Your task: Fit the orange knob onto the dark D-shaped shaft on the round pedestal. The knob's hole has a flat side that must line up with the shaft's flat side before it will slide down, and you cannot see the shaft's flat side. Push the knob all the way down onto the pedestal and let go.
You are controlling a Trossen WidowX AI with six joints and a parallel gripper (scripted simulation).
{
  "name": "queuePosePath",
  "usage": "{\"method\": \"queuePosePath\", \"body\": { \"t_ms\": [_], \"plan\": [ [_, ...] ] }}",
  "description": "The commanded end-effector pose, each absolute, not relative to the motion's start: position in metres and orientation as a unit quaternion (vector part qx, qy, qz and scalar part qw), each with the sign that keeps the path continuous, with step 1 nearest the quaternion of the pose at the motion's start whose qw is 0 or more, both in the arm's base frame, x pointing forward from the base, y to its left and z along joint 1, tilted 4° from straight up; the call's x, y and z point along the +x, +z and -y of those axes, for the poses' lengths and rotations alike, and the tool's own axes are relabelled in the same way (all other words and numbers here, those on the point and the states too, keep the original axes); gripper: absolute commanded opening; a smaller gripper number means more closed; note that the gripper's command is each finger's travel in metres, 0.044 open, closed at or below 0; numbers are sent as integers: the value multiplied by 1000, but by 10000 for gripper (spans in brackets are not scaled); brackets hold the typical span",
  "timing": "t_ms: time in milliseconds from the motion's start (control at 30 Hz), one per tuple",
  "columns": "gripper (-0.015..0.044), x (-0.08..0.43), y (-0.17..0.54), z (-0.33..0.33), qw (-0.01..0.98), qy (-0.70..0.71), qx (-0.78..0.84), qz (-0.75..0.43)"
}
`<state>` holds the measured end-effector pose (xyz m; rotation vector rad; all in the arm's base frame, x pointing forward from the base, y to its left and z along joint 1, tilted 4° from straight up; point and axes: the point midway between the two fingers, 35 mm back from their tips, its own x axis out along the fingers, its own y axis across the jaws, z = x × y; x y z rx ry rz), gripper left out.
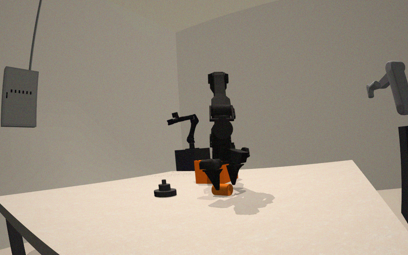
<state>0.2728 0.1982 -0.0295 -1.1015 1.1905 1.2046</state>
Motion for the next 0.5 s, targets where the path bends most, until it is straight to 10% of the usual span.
{"method": "queuePosePath", "body": {
  "t_ms": [0, 267, 467],
  "plan": [
    [440, 272, -38, -197, 530, 503, -462, -503],
    [440, 271, -48, -198, 530, 503, -462, -503],
    [282, 271, -48, -198, 530, 503, -462, -503]
  ]
}}
